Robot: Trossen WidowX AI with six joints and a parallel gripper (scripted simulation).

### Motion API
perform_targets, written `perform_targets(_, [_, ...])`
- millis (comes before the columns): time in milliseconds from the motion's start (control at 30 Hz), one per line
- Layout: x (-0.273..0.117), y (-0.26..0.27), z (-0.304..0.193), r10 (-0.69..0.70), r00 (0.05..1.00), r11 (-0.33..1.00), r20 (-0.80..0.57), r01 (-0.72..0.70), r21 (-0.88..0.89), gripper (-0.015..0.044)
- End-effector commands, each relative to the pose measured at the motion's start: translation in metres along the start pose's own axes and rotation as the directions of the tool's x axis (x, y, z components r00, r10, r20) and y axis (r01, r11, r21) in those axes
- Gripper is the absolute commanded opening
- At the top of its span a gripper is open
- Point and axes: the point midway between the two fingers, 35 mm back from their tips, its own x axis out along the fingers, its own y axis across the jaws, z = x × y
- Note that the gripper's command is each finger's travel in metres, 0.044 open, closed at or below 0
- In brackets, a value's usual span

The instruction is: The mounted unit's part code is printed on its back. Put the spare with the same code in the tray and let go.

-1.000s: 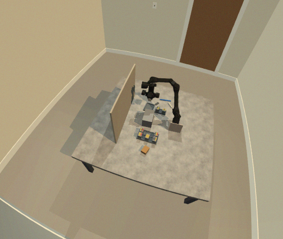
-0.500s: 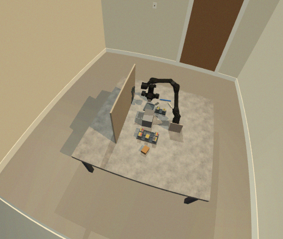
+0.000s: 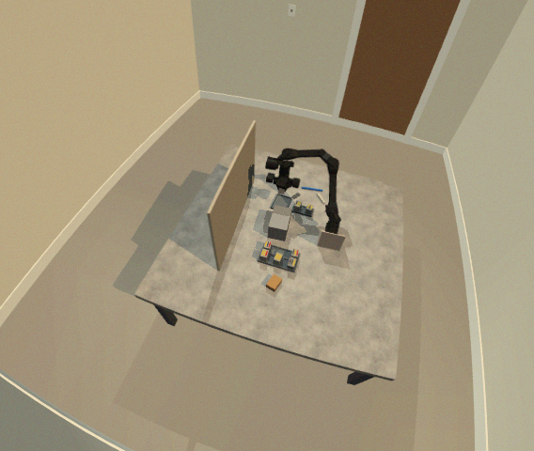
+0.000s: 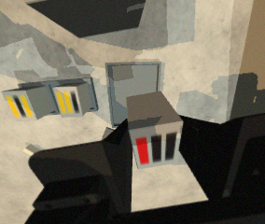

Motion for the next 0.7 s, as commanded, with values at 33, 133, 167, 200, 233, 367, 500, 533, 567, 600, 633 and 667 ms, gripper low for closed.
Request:
perform_targets(33, [0.006, 0.001, 0.001, 0.004, 1.000, 1.000, 0.003, -0.004, -0.006, 0.0000])
perform_targets(133, [0.008, 0.000, 0.001, 0.004, 1.000, 1.000, 0.004, -0.004, -0.005, 0.0000])
perform_targets(167, [0.009, 0.000, 0.001, 0.004, 1.000, 1.000, 0.004, -0.004, -0.005, 0.0000])
perform_targets(200, [0.010, 0.000, 0.001, 0.004, 1.000, 1.000, 0.004, -0.004, -0.005, 0.0000])
perform_targets(233, [0.011, 0.000, 0.001, 0.004, 1.000, 1.000, 0.004, -0.004, -0.005, 0.0000])
perform_targets(367, [0.014, 0.000, 0.001, 0.004, 1.000, 1.000, 0.005, -0.004, -0.005, 0.0000])
perform_targets(500, [0.017, 0.000, 0.001, 0.004, 1.000, 1.000, 0.005, -0.004, -0.005, 0.0000])
perform_targets(533, [0.018, 0.000, 0.001, 0.004, 1.000, 1.000, 0.005, -0.004, -0.004, 0.0000])
perform_targets(567, [0.019, 0.000, 0.001, 0.004, 1.000, 1.000, 0.005, -0.004, -0.004, 0.0000])
perform_targets(600, [0.019, 0.000, 0.001, 0.004, 1.000, 1.000, 0.006, -0.004, -0.004, 0.0000])
perform_targets(633, [0.020, 0.000, 0.001, 0.004, 1.000, 1.000, 0.006, -0.004, -0.004, 0.0000])
perform_targets(667, [0.021, 0.000, 0.001, 0.004, 1.000, 1.000, 0.006, -0.004, -0.004, 0.0000])
